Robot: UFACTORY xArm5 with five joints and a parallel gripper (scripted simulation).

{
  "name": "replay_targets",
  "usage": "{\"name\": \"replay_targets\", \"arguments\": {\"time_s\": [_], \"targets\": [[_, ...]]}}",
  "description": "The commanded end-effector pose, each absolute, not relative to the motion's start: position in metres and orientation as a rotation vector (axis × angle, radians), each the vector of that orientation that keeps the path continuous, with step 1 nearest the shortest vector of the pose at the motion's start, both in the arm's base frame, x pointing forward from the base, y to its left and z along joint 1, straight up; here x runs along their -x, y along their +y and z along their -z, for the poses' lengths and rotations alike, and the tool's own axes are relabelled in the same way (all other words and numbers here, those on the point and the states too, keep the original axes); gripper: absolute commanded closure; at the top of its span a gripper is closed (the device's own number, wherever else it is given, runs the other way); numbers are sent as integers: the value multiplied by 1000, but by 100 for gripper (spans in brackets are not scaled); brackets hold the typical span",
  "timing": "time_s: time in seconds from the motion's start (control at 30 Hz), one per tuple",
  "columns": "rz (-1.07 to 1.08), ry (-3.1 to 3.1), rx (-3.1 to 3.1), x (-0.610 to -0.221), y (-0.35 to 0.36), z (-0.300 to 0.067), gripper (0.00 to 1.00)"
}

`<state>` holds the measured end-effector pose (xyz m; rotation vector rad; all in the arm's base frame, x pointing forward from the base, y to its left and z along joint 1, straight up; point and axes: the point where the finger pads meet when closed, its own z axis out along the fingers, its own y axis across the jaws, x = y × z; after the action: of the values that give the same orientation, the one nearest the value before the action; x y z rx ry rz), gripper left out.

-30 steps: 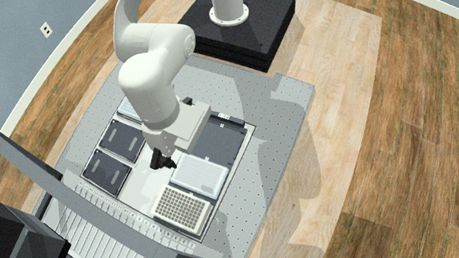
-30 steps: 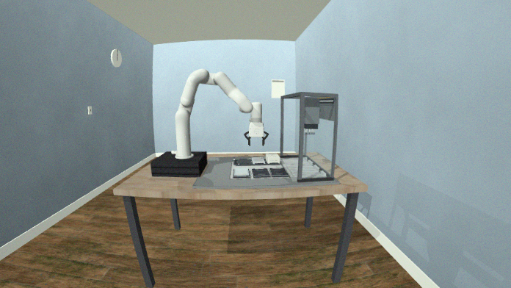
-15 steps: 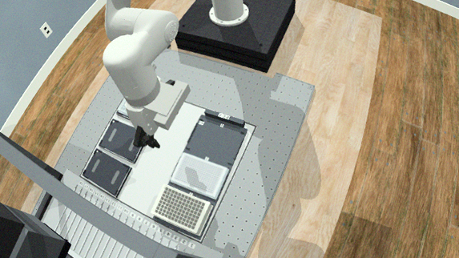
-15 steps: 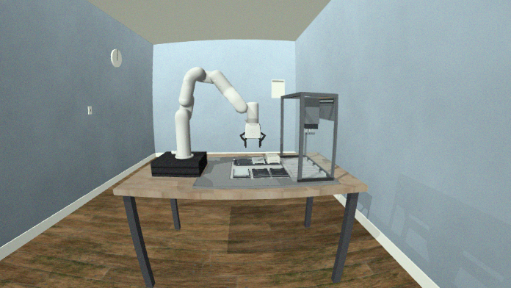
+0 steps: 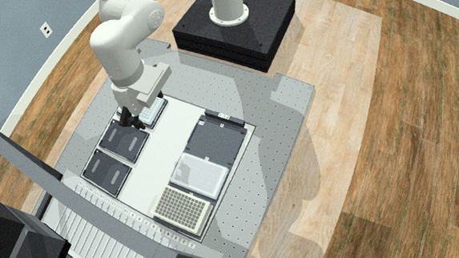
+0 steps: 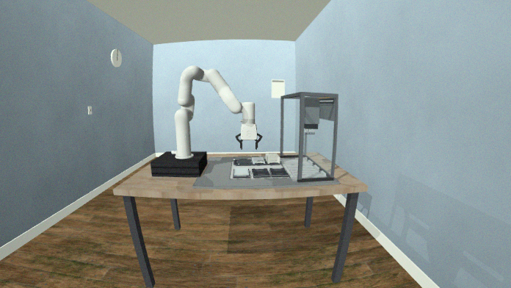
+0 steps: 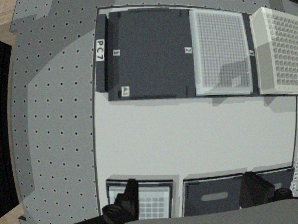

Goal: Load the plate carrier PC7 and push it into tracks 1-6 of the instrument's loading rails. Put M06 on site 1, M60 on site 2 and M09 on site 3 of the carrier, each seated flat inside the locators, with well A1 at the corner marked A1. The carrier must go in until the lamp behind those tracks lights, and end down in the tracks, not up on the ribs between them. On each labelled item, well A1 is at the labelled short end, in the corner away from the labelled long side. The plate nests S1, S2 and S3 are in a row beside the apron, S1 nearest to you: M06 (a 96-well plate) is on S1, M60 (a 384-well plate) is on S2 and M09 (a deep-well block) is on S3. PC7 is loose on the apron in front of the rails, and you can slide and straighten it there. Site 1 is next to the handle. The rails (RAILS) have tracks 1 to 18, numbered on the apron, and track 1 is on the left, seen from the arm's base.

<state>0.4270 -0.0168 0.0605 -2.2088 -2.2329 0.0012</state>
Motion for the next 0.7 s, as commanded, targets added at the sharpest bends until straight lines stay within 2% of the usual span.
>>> {"name": "replay_targets", "arguments": {"time_s": [0.0,0.67], "targets": [[11,-2234,2208,-418,-40,-62,0],[9,-2234,2208,-381,-122,-62,0]]}}
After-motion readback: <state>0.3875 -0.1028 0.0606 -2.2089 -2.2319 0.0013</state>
